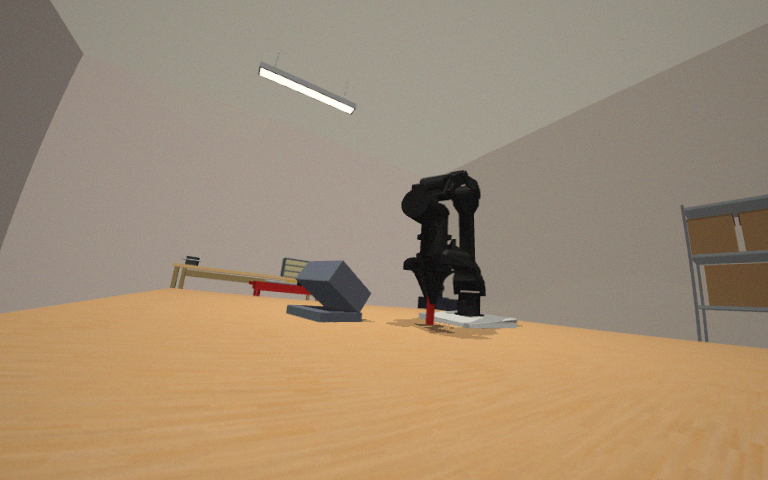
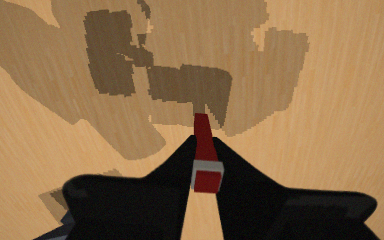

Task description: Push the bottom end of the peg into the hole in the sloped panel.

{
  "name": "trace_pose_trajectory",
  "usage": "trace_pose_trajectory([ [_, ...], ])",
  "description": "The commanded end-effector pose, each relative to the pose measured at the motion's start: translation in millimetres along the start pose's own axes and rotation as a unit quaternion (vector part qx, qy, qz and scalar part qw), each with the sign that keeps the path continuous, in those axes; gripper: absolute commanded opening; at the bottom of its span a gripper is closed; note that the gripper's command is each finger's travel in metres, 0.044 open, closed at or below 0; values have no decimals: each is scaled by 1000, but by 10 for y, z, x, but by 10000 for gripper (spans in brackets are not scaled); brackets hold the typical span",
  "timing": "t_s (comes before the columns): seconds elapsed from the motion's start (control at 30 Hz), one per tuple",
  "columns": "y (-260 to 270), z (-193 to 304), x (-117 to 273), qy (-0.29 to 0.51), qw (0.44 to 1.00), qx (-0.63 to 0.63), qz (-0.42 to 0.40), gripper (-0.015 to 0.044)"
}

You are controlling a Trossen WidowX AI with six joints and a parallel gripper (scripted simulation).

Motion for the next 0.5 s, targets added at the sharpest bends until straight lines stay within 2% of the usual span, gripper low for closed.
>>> trace_pose_trajectory([
  [0.0, -14, 17, 195, 6, 1000, -2, 4, 0],
  [0.47, -15, 2, 675, 6, 1000, -4, 3, 0],
])
Point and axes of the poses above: the point midway between the two fingers, 35 mm back from their tips, its own x axis back along the fingers, its own y axis across the jaws, z = x × y, the point moved 2 cm from there along x, back along the fingers, and after that the axes turned 1 degree about x, right-handed, at the moved point
